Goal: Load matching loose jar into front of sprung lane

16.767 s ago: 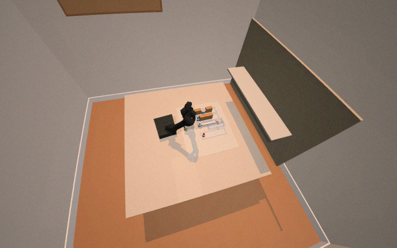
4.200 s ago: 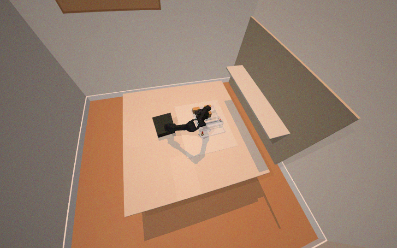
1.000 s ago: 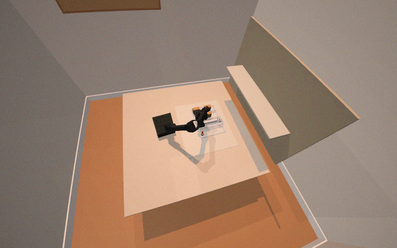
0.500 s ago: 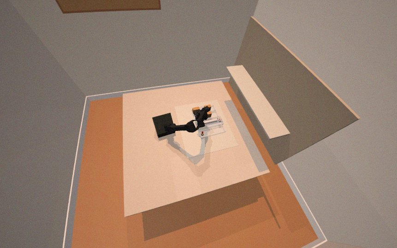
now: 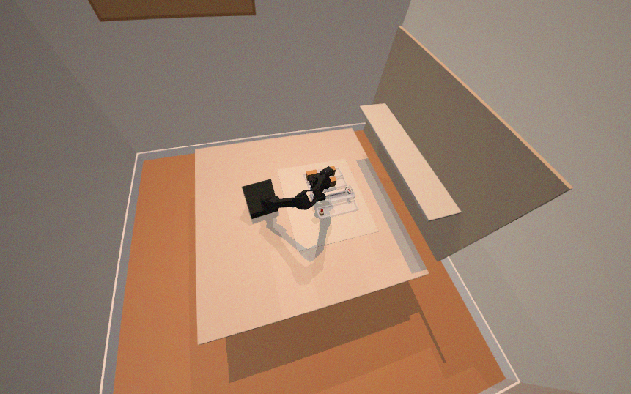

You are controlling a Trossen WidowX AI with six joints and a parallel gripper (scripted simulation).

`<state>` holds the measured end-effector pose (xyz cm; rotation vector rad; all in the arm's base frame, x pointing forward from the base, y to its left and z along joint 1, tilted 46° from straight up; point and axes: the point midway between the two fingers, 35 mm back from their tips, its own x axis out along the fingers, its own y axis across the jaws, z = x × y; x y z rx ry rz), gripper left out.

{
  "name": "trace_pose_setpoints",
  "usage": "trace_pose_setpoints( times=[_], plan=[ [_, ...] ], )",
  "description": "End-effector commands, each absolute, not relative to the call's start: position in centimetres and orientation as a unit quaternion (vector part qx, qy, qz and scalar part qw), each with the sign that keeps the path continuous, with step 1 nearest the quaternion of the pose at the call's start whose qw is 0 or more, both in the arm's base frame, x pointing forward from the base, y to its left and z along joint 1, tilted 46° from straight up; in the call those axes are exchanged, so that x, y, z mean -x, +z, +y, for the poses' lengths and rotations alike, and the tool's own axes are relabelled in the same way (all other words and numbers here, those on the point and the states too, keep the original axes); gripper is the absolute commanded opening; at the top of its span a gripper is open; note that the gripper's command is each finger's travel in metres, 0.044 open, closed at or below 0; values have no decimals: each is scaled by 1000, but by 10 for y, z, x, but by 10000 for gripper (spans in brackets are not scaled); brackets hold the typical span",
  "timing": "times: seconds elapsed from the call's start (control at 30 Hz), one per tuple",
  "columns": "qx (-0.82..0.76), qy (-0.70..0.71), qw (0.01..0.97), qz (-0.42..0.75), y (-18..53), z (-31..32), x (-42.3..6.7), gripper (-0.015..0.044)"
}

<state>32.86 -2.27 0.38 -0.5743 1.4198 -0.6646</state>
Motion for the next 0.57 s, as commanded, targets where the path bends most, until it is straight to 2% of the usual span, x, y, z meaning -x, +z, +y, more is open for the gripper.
trace_pose_setpoints(
  times=[0.0,0.53],
  plan=[
    [251,-295,673,630,8,-18,-329,275],
    [251,-294,672,631,5,-14,-287,275]
  ],
)
